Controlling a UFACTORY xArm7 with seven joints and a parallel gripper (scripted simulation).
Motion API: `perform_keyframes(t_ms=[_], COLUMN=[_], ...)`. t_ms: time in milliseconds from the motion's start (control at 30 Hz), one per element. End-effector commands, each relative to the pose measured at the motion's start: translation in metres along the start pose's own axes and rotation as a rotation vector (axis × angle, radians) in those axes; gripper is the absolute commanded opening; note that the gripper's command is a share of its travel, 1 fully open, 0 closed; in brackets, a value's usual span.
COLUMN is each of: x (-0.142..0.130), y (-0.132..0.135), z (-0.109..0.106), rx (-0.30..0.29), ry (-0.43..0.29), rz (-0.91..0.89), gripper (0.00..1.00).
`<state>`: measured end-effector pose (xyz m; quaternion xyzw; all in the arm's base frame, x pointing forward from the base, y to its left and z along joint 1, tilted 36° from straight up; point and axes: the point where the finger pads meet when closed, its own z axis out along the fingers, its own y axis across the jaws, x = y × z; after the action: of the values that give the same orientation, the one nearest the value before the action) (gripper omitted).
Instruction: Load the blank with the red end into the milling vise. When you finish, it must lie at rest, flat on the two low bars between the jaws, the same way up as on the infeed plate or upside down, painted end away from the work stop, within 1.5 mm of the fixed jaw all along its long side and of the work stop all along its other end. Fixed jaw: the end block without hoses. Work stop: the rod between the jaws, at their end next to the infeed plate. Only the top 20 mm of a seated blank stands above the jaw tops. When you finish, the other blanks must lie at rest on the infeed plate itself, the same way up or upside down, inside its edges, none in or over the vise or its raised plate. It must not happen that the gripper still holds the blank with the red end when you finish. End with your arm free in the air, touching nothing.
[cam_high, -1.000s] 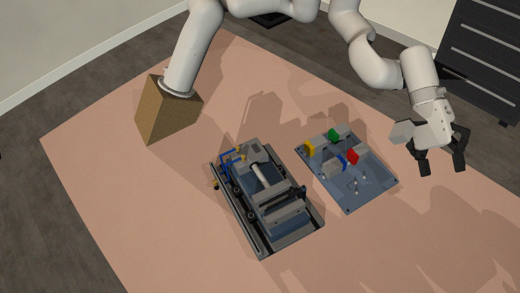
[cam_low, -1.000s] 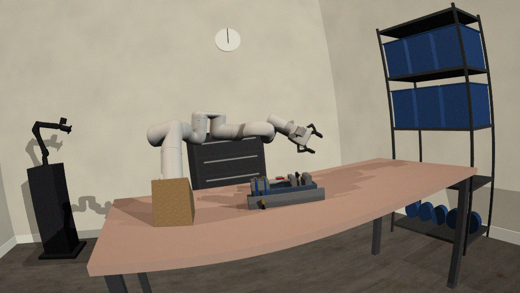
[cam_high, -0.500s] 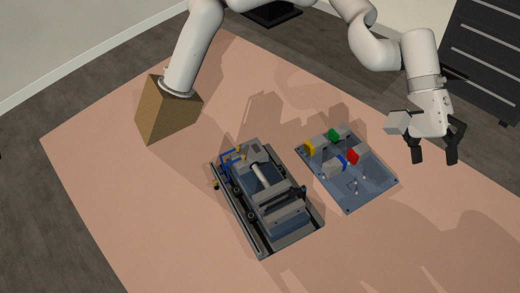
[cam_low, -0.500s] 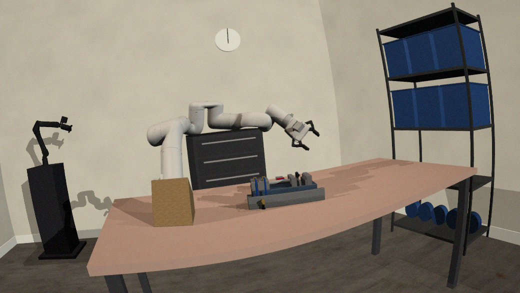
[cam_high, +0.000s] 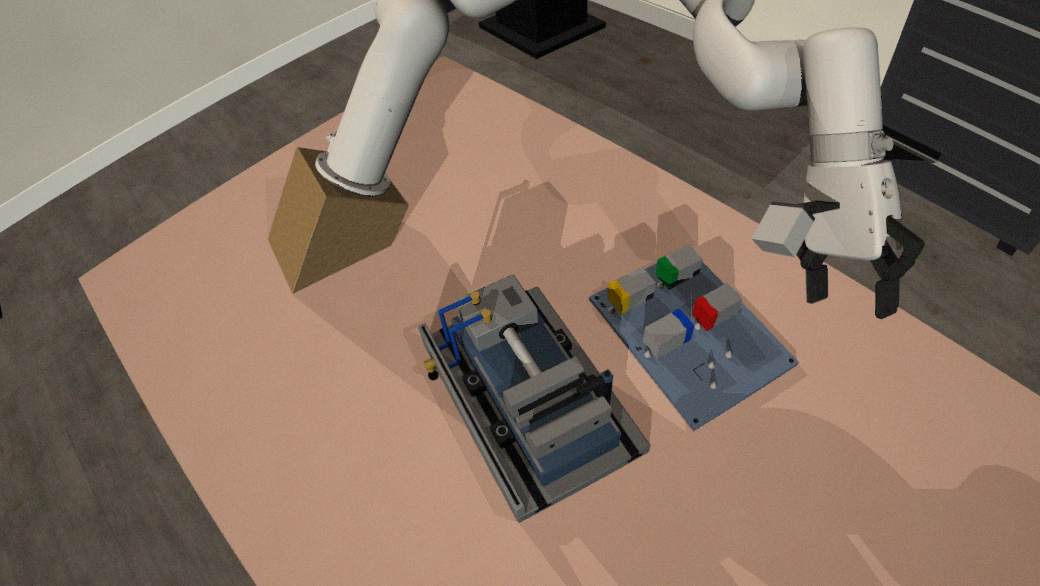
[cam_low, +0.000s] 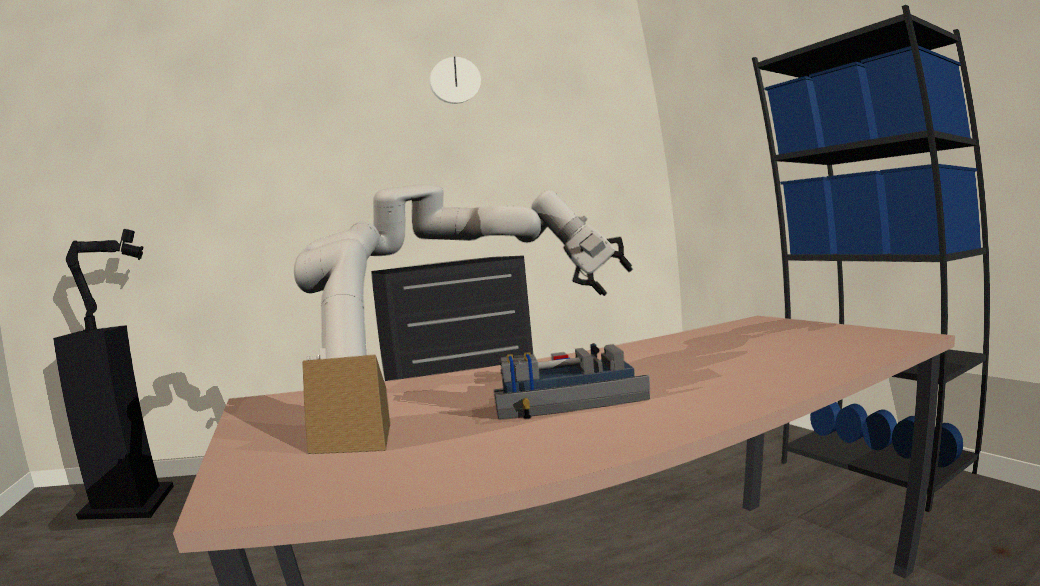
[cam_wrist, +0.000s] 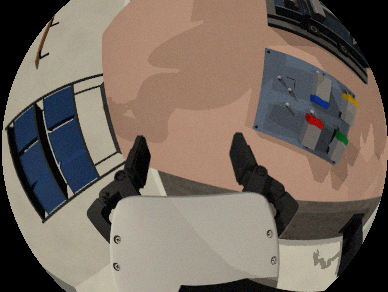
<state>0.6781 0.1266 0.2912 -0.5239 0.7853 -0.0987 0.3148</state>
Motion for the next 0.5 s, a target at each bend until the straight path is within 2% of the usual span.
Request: perform_keyframes(t_ms=[0, 100, 333, 467], x=[0.008, 0.013, 0.013, 0.019], y=[0.003, 0.008, 0.008, 0.014], z=[-0.015, -0.024, -0.024, -0.035], rx=[-0.081, -0.145, -0.145, -0.226], ry=[-0.032, -0.057, -0.057, -0.088], rz=[0.005, 0.006, 0.006, 0.007], gripper=[1.0, 1.0, 1.0, 1.0])
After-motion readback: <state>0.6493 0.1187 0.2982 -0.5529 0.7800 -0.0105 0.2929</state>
